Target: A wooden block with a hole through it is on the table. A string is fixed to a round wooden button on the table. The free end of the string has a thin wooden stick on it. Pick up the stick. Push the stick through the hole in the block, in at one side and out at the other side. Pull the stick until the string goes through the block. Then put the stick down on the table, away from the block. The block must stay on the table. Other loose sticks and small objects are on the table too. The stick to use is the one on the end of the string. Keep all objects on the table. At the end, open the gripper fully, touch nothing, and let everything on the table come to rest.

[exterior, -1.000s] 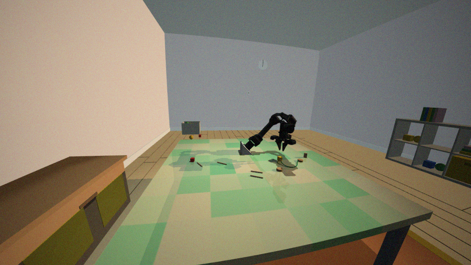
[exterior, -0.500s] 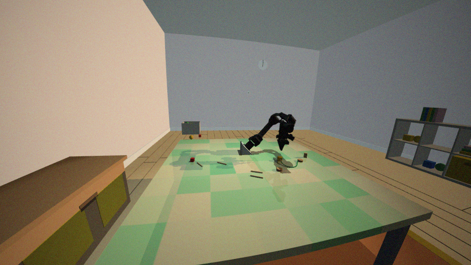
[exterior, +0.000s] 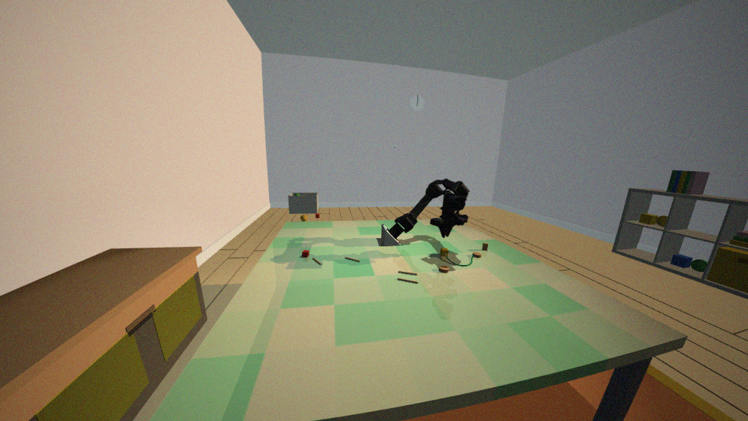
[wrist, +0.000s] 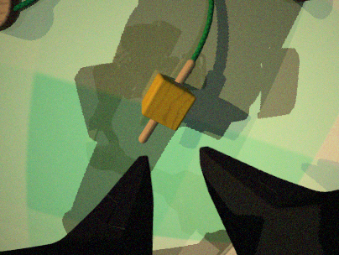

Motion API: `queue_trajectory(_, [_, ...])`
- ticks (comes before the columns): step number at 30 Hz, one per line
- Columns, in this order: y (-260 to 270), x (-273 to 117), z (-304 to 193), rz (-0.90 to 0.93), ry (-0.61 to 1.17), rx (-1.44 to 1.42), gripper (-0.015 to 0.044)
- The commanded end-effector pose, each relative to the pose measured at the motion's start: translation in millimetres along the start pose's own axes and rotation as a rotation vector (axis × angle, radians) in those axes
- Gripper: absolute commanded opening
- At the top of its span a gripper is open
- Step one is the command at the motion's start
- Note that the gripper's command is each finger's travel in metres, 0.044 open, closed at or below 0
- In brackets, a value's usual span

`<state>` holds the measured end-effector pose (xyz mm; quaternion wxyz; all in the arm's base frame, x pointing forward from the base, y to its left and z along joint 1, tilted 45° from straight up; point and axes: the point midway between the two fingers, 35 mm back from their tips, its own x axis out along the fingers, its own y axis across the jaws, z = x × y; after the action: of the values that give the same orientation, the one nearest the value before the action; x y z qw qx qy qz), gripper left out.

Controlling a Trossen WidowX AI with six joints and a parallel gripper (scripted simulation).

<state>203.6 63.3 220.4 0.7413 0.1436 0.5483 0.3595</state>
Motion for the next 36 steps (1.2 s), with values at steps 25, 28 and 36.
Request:
queue_trajectory(25, [10, 7, -13, 0.0, -0.001, 0.691, 0.0122])
queue_trajectory(28, [10, 12, -13, -0.002, 0.0, 0.69, 0.0122])
queue_trajectory(36, [9, 25, -12, -0.005, 0.0, 0.69, 0.0122])
